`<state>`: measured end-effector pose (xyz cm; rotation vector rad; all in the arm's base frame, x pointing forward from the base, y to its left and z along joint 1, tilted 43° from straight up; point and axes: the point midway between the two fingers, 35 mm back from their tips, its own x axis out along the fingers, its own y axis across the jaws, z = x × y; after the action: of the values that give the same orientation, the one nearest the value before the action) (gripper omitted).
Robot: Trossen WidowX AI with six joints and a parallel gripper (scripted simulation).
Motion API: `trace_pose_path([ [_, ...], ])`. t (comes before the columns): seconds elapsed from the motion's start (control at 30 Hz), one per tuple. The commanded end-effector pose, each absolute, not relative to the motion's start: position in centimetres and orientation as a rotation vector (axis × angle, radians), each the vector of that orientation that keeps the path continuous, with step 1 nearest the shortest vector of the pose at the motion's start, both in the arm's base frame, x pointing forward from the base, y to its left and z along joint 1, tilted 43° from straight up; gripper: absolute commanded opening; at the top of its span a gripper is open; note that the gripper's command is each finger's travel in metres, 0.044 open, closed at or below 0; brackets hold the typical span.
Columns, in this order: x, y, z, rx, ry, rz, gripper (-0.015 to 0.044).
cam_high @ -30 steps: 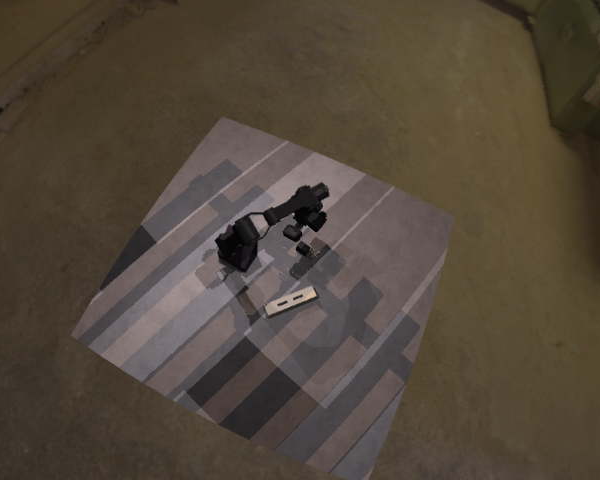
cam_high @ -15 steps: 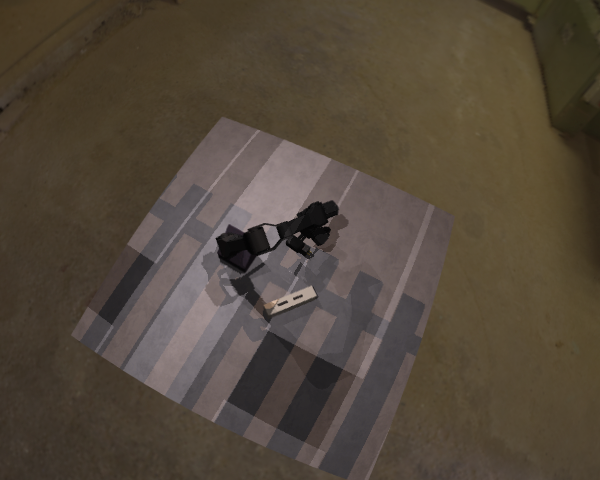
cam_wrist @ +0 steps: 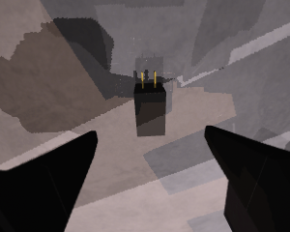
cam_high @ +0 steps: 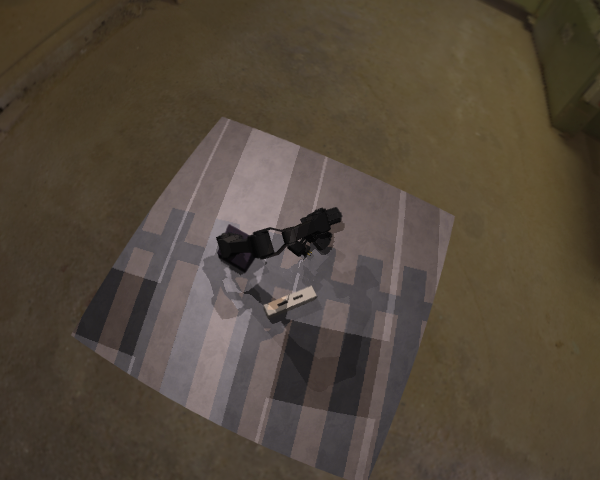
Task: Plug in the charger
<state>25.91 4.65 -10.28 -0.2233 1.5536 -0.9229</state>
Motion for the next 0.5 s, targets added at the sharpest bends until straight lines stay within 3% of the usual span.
trace_pose_path([
  [0.0,25.6,3.9,-11.0,-0.227,1.566,-0.925,0.044],
  [0.47,25.4,2.8,-12.3,-0.227,1.566,-0.925,0.044],
])
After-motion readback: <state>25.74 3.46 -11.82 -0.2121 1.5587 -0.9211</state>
